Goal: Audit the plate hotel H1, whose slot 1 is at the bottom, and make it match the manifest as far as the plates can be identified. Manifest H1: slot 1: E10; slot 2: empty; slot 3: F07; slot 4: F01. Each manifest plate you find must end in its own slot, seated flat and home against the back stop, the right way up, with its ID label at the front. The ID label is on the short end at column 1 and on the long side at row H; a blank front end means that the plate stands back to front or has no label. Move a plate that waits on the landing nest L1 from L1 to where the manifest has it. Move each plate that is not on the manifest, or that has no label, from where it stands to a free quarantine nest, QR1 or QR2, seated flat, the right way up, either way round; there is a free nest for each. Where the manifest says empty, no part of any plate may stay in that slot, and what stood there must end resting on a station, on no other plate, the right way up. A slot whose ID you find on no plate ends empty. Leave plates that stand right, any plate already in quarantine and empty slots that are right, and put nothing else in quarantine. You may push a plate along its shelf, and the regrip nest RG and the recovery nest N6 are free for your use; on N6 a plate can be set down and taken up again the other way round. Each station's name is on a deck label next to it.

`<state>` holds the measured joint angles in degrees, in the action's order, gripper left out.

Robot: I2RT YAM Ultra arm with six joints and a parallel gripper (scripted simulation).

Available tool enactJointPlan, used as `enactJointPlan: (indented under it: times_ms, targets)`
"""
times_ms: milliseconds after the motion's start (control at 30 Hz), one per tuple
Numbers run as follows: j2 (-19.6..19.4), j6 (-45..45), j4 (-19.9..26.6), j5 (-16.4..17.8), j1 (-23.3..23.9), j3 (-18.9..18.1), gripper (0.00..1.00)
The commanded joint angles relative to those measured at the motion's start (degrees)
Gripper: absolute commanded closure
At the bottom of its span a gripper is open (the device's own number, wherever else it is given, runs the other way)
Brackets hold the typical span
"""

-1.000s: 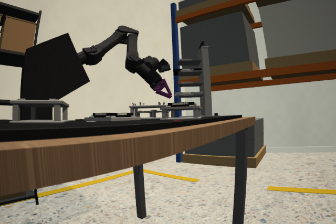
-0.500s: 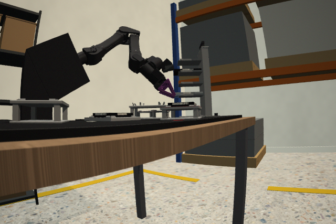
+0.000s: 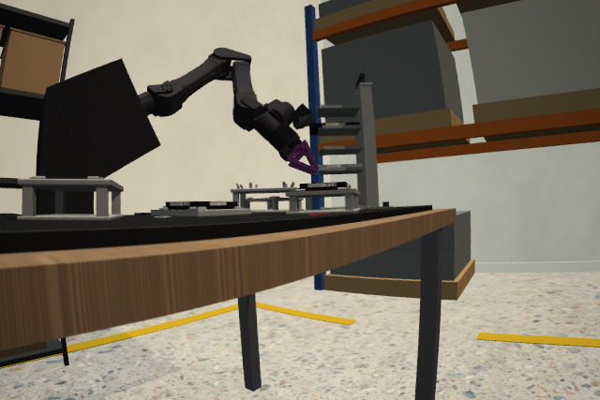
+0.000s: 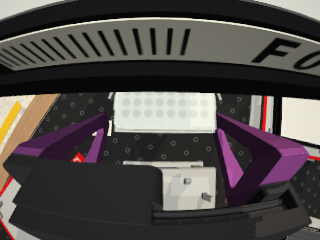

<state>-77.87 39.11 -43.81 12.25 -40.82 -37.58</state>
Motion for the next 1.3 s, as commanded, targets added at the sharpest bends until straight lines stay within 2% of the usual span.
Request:
enactJointPlan:
  times_ms: [0,867,1267]
  targets:
    - [0.24,0.04,0.24,-0.07,0.68,-0.25,0.14]
    - [0.31,0.04,0.29,-0.04,0.71,-0.23,0.14]
    - [2.15,-0.02,-1.58,-1.04,-0.31,3.51,0.14]
